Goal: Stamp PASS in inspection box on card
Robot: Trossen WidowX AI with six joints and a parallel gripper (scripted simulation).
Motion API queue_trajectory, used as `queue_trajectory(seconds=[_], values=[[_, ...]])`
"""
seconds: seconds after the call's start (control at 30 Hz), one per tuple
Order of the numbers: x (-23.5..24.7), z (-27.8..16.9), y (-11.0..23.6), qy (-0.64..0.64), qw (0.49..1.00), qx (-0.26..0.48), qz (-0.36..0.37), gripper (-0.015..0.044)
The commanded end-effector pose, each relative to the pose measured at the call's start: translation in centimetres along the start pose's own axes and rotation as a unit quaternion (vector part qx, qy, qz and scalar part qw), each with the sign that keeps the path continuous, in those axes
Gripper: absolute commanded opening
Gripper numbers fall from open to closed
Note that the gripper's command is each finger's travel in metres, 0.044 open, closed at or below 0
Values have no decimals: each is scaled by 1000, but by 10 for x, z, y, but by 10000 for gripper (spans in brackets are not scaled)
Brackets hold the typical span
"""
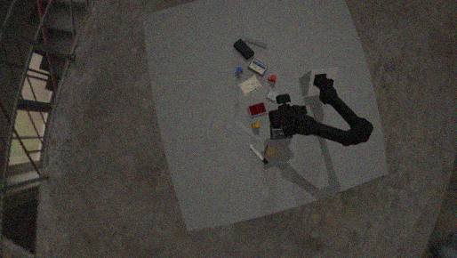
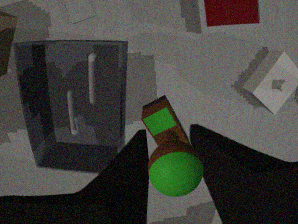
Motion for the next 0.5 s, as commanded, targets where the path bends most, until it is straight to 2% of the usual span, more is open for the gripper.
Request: queue_trajectory(seconds=[0.0, 0.47], values=[[1, 0, 2, 1, 1000, 0, 2, 0], [1, 0, 9, 1, 1000, 0, 5, 0]])
Point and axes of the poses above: the point midway between the two fingers, 35 mm back from their tips, its own y axis back along the fingers, its own x axis across the jaws, z = x × y, the point moved 5 cm from there along y, back along the fingers, and after that the axes turned 3 degrees about -y, right-handed, at the moved point
